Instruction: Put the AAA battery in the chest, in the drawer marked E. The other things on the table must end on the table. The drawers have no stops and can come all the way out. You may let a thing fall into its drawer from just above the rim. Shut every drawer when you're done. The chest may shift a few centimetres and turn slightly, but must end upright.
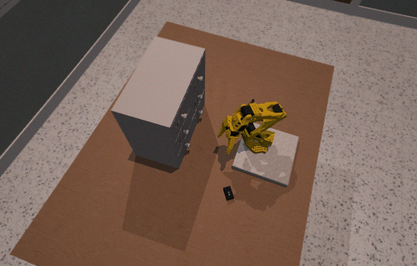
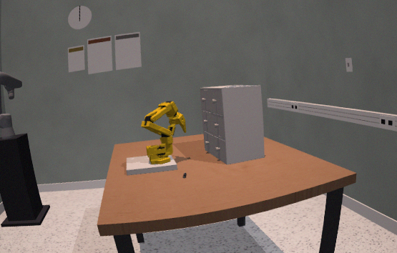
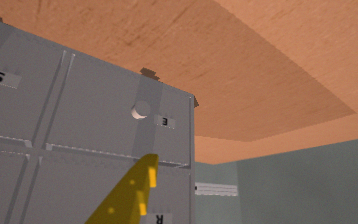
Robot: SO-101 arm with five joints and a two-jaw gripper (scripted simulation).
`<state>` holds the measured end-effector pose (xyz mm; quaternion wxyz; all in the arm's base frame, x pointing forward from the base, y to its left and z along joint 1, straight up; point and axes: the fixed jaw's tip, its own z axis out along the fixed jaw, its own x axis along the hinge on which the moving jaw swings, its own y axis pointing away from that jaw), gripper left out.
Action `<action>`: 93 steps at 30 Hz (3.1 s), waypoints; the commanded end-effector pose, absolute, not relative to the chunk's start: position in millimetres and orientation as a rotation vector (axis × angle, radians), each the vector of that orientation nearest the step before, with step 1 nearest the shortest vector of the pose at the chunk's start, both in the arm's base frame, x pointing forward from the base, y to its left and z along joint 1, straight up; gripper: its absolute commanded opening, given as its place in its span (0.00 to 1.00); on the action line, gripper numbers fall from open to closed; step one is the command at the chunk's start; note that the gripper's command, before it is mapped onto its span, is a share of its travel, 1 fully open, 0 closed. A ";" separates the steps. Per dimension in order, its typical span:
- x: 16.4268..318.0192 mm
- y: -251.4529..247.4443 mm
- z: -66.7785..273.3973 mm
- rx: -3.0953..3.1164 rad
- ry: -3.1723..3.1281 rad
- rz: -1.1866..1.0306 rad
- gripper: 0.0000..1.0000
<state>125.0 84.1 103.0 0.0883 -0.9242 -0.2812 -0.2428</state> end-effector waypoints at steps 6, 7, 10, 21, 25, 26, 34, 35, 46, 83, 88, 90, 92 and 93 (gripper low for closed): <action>123.8 85.0 104.6 -2.743 -0.862 -0.719 0.50; 123.8 85.0 104.6 -2.743 -0.862 -0.719 0.50; 123.8 85.0 104.6 -2.743 -0.862 -0.719 0.50; 125.9 86.2 103.6 -2.734 -0.860 -0.741 0.49; 134.4 90.7 100.2 -2.696 -0.850 -0.826 0.47; 136.4 91.8 99.4 -2.686 -0.848 -0.847 0.46; 151.5 98.7 93.9 -2.605 -0.827 -1.015 0.41; 153.2 99.4 93.4 -2.595 -0.825 -1.036 0.40; 166.8 104.0 89.3 -2.497 -0.799 -1.221 0.35; 197.0 106.8 65.7 -2.513 -0.719 -1.286 0.21; 202.4 105.9 58.4 -2.524 -0.701 -1.291 0.21; 204.6 104.5 64.4 -2.509 -0.683 -1.325 0.21; 205.7 102.7 64.6 -2.514 -0.671 -1.330 0.21; 205.7 102.7 64.6 -2.514 -0.671 -1.330 0.21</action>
